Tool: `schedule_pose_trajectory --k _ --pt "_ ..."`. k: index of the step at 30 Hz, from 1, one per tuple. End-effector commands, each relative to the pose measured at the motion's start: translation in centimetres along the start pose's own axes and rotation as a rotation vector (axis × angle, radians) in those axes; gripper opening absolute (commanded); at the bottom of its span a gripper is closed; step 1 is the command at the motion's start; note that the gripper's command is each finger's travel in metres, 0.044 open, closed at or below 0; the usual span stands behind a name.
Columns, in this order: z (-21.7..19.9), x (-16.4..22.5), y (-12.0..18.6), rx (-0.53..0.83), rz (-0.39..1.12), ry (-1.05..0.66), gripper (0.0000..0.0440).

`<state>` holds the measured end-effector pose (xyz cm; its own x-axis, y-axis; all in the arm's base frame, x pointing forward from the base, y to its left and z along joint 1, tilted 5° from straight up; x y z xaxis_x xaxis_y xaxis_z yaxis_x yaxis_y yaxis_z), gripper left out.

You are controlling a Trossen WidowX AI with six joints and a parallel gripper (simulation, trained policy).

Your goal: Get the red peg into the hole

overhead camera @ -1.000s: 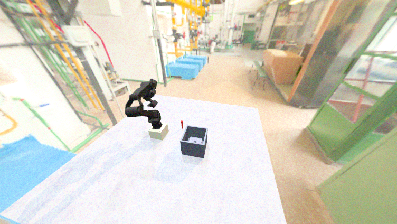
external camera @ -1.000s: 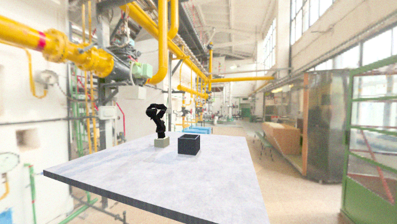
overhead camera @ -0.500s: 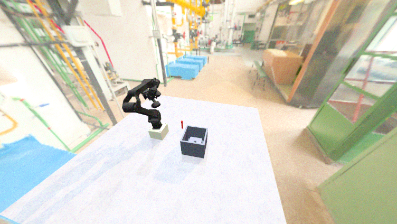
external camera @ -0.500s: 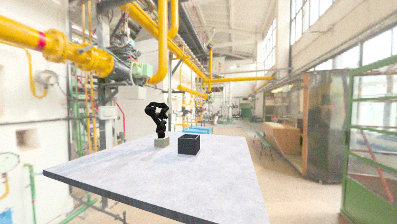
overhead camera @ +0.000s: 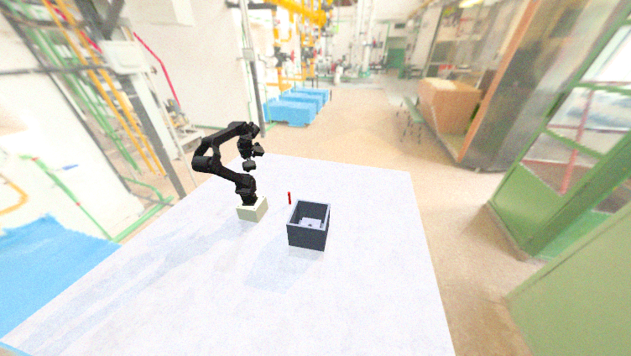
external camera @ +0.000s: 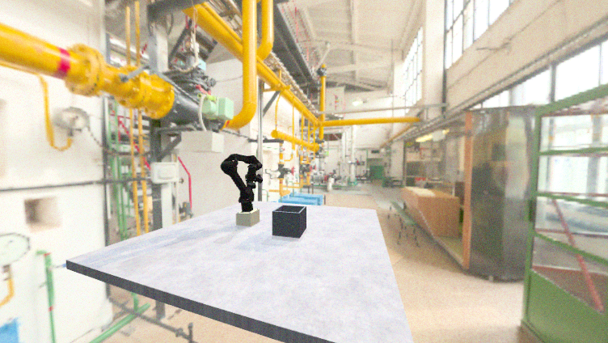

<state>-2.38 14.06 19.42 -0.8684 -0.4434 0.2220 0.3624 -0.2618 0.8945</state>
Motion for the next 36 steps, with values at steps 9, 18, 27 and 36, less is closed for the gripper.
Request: schedule_pose_trajectory --k 9,18,27,36 --pt "-0.7 -2.5 1.3 0.115 -0.144 -0.366 0.0436" --pt "-1.5 -4.2 2.9 0.180 -0.269 -0.645 0.0421" --pt "-2.3 -5.9 4.8 0.225 -0.393 -0.925 0.0418" --pt "-3.3 -7.5 5.8 0.259 -0.475 -1.165 0.0436"
Point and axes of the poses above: the point midway between the two fingers, 35 mm back from their tips, its own y axis back along the fingers, its own z axis across the jaws, x = y × z, the point moved 5 cm from there along y, back along the fingers, and after that the axes turned 7 degrees about -y, right-handed, at the moved point
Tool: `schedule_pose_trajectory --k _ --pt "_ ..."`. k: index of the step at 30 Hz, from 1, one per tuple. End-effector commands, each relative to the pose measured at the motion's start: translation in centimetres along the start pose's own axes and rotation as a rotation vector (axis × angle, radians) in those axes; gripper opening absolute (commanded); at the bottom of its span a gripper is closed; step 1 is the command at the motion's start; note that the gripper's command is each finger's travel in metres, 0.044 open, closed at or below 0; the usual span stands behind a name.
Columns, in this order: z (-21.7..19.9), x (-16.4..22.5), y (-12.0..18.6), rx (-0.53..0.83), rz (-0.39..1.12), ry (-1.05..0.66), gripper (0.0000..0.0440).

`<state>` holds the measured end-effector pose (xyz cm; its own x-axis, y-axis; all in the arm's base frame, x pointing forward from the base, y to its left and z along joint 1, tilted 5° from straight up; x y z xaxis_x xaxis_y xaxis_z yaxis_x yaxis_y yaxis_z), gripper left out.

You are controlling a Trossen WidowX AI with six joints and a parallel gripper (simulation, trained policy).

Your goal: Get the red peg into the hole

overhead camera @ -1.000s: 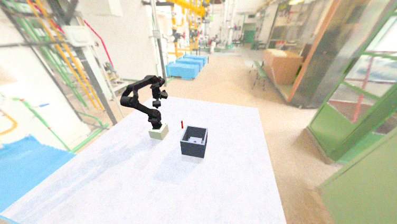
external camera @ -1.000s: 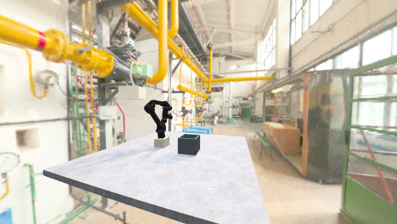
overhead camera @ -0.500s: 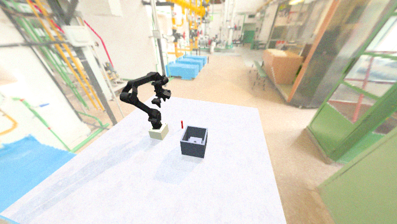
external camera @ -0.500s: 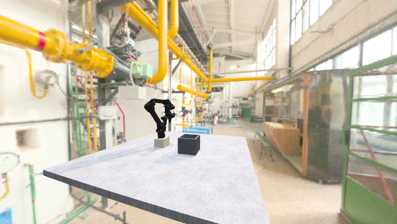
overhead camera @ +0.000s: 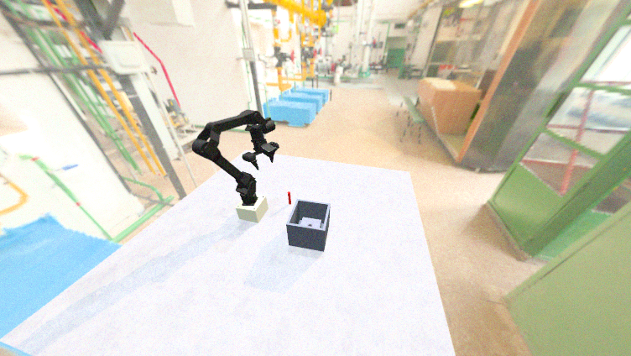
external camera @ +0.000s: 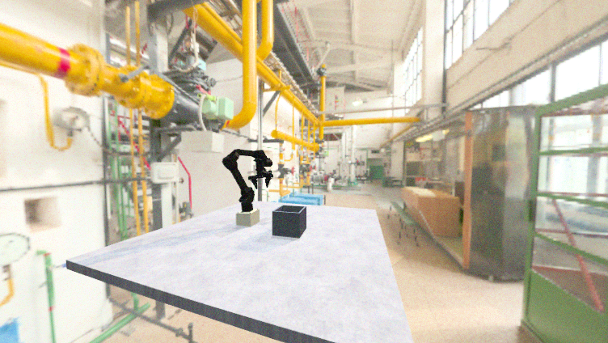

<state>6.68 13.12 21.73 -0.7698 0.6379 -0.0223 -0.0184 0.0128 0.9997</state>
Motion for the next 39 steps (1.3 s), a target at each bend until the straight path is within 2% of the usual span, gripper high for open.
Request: schedule_pose_trajectory --k 1,18,39 --pt "0.5 -0.7 -0.1 0.025 -0.032 -0.092 0.0439" --pt "2.1 -2.8 -1.9 0.118 -0.105 -0.360 0.0440" --pt "4.6 -4.3 -7.1 0.186 -0.128 -0.495 0.0439"
Point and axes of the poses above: the point midway between the two fingers, 35 mm back from their tips, its own y axis back along the fingers, its own z axis across the jaws, x = y × z, the point moved 5 cm from there along y, back along the fingers, and after that the axes turned 7 degrees about -y, right-handed, at the moved point
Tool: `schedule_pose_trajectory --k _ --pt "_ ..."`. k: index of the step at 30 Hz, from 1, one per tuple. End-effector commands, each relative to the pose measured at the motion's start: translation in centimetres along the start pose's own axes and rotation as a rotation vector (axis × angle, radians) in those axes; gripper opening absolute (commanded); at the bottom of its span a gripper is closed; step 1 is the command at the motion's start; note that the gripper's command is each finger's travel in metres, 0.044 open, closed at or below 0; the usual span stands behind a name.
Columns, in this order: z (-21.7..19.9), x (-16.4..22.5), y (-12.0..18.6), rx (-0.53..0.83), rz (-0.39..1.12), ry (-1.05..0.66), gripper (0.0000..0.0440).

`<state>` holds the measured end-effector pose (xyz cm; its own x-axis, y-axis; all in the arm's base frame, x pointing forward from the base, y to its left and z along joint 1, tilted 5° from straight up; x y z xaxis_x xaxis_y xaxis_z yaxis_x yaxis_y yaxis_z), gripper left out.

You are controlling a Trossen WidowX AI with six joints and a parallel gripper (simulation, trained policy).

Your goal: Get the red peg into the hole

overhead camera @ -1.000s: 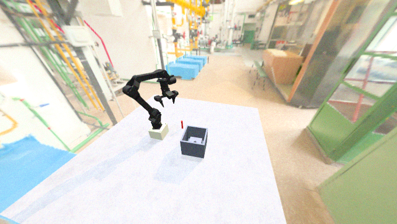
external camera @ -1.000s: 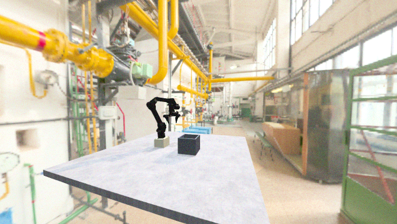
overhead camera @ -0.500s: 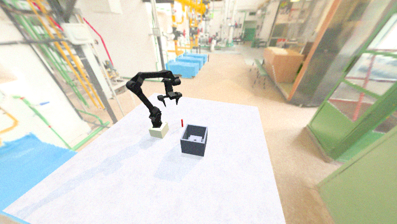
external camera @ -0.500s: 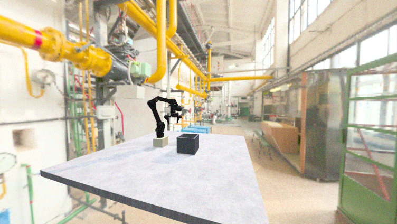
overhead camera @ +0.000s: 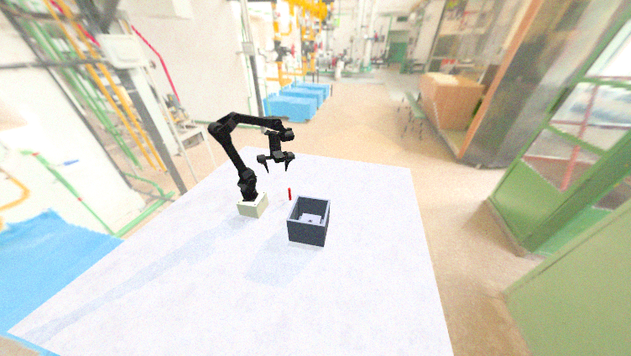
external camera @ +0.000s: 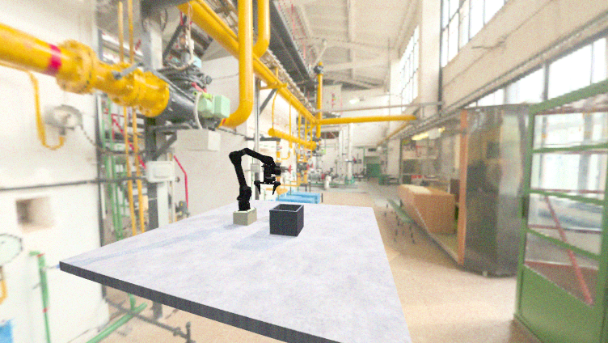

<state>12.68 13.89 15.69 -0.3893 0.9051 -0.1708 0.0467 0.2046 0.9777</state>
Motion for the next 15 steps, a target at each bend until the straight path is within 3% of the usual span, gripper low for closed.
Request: schedule_pose_trajectory --k 1,15 --pt "0.6 0.0 -1.1 0.016 -0.013 -0.019 0.0438" --pt "2.5 0.0 -4.4 0.022 -0.015 -0.045 0.0418"
Point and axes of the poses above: the point midway between the two fingers, 35 mm back from their tips, its own y axis back along the fingers, its own z axis across the jaws, x = y × z, the point moved 5 cm from there along y, back along the fingers, and after that the axes turned 7 degrees about -y, right-handed, at the moved point
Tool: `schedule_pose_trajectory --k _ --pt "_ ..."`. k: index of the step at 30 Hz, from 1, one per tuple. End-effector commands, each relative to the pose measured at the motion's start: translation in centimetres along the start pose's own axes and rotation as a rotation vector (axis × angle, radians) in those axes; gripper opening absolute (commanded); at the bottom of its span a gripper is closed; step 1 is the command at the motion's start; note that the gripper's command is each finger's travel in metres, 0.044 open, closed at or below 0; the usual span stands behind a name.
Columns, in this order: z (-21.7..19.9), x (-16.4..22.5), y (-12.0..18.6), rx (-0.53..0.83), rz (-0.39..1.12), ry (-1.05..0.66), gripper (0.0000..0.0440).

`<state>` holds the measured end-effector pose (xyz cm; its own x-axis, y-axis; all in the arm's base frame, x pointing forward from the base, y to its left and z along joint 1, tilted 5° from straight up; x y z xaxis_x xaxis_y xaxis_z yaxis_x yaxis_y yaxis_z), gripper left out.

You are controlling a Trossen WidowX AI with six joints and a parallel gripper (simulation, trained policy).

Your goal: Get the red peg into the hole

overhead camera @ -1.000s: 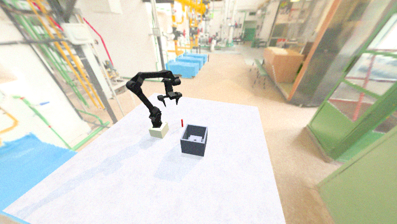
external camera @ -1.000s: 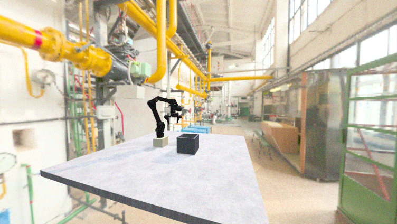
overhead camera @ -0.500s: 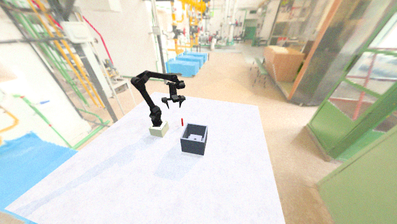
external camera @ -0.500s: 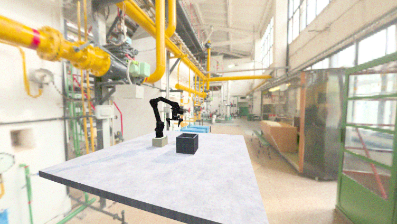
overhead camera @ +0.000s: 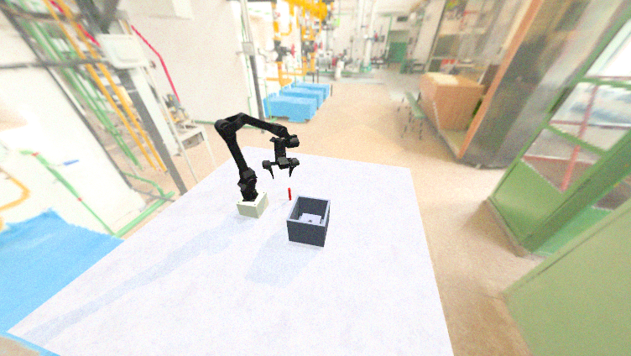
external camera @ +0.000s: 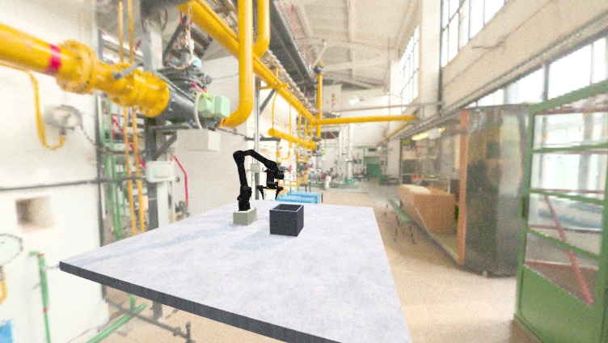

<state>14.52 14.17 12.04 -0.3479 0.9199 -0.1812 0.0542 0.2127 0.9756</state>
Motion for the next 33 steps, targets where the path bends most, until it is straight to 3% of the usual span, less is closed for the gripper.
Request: schedule_pose_trajectory --k 1,25,33 --pt "0.4 -0.1 -1.3 0.011 -0.009 -0.002 0.0416" --pt "2.2 -1.0 -7.7 -0.005 0.018 -0.096 0.0356" --pt "2.1 -1.5 -9.6 0.002 0.013 -0.148 0.0308"
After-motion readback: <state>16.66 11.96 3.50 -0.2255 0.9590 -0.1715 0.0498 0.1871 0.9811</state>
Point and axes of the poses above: the point midway between the two fingers, 35 mm back from their tips, its own y axis back along the fingers, its own z axis across the jaws, x = y × z, the point moved 5 cm from there along y, back along the fingers, and after that the axes turned 7 degrees about -y, right-handed, at the moved point
